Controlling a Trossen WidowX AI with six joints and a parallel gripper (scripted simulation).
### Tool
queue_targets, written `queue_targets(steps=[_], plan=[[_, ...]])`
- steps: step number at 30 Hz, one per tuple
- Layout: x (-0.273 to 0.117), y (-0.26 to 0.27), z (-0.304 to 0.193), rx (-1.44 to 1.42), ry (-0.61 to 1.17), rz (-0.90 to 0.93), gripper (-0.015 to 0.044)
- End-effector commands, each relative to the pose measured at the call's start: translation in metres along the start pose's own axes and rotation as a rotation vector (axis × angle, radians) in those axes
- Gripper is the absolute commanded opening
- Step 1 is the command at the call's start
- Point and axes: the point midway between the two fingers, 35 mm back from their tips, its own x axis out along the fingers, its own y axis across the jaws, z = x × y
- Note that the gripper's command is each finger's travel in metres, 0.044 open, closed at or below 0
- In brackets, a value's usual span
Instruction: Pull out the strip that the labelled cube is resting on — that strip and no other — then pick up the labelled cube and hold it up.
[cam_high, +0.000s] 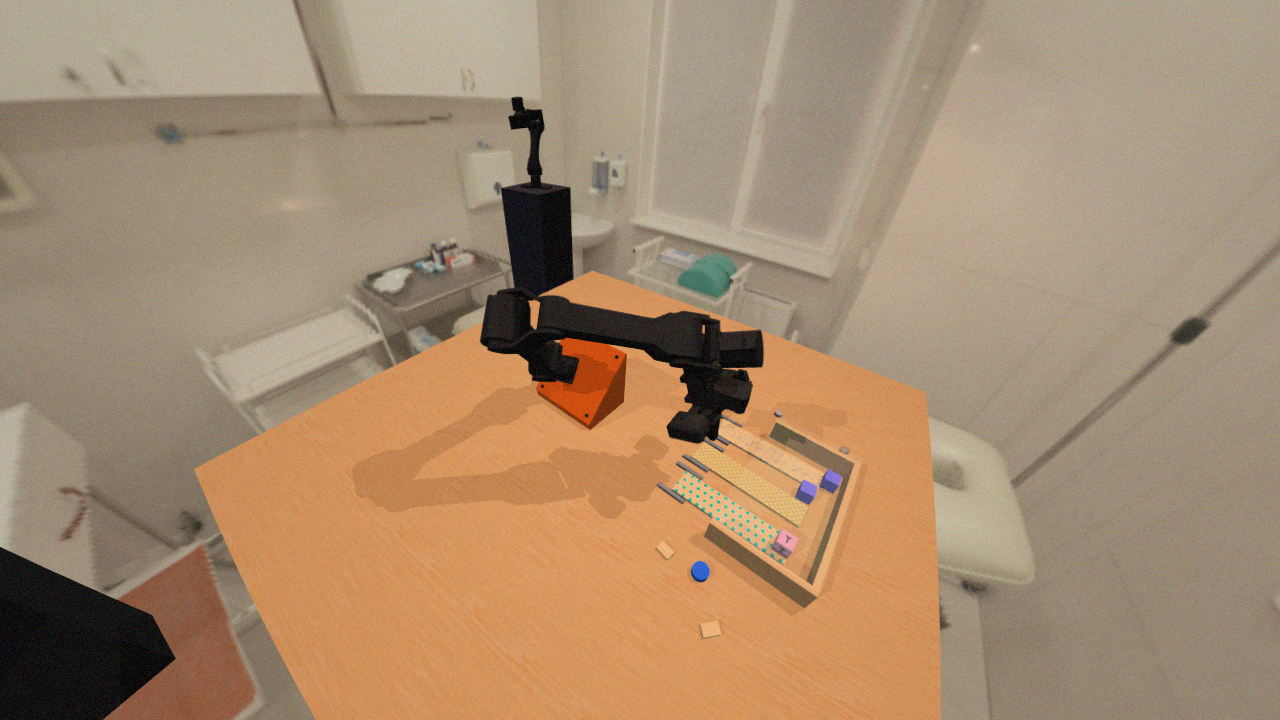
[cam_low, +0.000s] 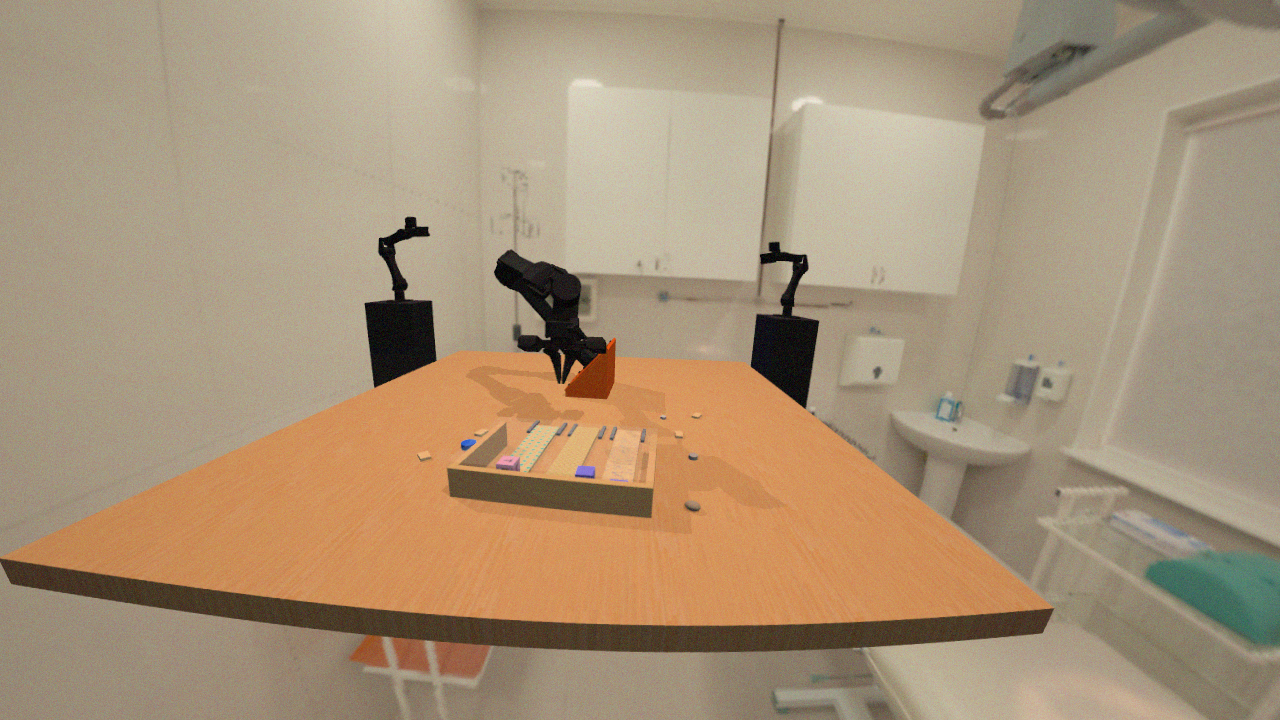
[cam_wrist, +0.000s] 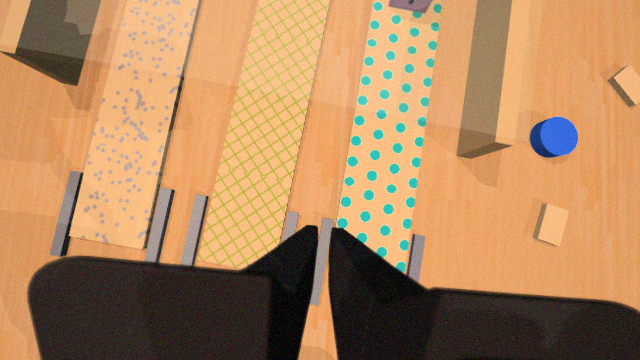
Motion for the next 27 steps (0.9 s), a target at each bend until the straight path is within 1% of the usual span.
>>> queue_targets(steps=[1, 3, 5, 14, 27], plan=[[0.032, -0.031, -0.004, 0.062, 0.255, -0.016, 0.0000], [0.039, -0.041, -0.007, 0.072, 0.335, -0.027, 0.0000], [0.042, -0.044, -0.009, 0.076, 0.370, -0.032, 0.0000], [0.044, -0.045, -0.010, 0.076, 0.375, -0.032, 0.0000], [0.064, -0.045, -0.016, 0.077, 0.374, -0.032, 0.0000]])
